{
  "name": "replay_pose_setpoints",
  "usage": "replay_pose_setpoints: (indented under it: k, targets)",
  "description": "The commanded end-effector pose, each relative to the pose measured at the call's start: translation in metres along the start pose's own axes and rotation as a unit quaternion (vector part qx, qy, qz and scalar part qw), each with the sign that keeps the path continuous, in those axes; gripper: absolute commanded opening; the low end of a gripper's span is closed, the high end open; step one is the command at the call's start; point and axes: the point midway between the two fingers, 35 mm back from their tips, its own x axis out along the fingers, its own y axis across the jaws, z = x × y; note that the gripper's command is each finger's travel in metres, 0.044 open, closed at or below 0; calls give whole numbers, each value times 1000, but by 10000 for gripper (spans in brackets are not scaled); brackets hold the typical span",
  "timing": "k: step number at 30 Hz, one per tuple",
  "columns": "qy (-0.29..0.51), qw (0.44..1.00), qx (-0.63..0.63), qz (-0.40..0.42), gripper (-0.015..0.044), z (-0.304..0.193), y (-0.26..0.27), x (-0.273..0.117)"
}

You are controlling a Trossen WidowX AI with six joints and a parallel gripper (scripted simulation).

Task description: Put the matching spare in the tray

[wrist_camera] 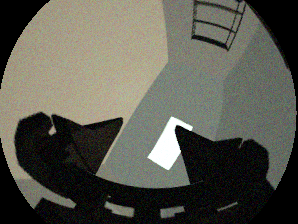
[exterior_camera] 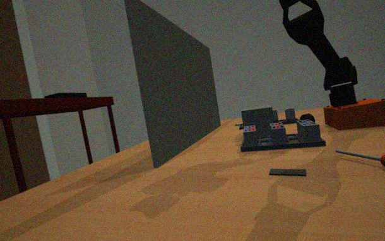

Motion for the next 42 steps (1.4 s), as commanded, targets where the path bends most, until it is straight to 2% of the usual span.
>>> replay_pose_setpoints:
  k: [1,7,10,16,23,28,34,42]
  targets:
    - [0,1000,0,0,426,0,0,0]
    - [1,1000,-1,-2,440,0,-1,0]
    - [21,999,-12,-36,440,6,-13,7]
    - [37,981,-76,-173,440,24,-111,18]
    - [91,941,-112,-307,440,28,-211,-3]
    - [147,893,-136,-404,440,23,-277,-37]
    - [245,809,-144,-514,440,6,-345,-106]
    - [389,694,-134,-590,440,-35,-390,-205]
